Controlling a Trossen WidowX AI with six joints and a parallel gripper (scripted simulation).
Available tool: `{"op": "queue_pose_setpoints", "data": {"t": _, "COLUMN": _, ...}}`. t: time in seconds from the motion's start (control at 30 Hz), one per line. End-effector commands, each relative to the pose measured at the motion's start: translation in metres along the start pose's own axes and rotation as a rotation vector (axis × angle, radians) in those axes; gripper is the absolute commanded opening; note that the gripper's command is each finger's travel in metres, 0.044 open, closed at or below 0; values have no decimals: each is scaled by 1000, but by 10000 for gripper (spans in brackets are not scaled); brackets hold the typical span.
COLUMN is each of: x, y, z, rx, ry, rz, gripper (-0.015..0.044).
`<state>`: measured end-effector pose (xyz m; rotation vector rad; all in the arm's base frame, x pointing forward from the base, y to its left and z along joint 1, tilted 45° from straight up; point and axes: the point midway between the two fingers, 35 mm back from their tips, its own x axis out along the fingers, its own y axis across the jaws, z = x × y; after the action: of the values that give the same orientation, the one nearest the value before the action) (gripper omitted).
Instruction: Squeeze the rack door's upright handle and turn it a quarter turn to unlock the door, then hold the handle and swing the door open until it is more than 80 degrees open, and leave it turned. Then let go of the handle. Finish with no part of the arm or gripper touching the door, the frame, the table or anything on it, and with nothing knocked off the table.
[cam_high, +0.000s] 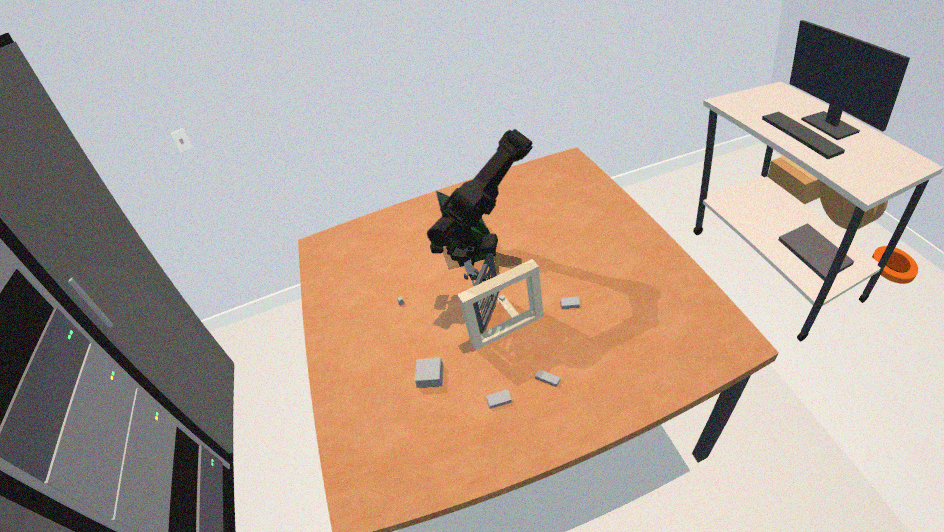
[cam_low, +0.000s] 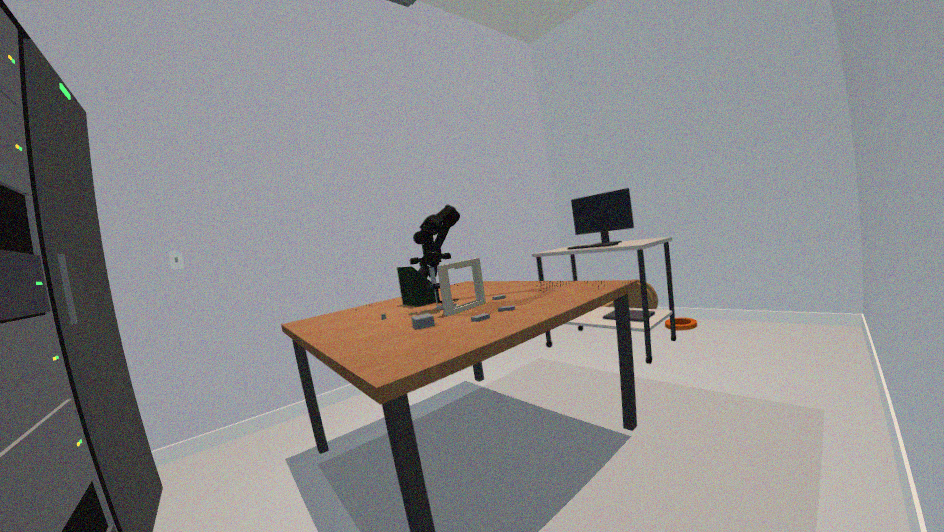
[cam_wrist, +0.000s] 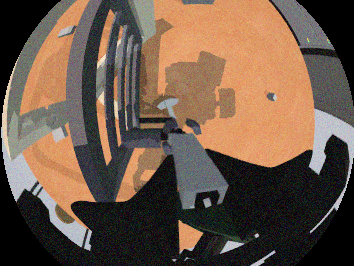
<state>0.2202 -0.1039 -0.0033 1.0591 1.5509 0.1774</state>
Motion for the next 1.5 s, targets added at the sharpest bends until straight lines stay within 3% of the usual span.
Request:
{"op": "queue_pose_setpoints", "data": {"t": 0.0, "x": 0, "y": -6, "z": 3, "rx": -72, "ry": -2, "rz": 0, "gripper": 11}}
{"op": "queue_pose_setpoints", "data": {"t": 1.47, "x": -1, "y": -95, "z": 62, "rx": -776, "ry": -5, "rz": -8, "gripper": 11}}
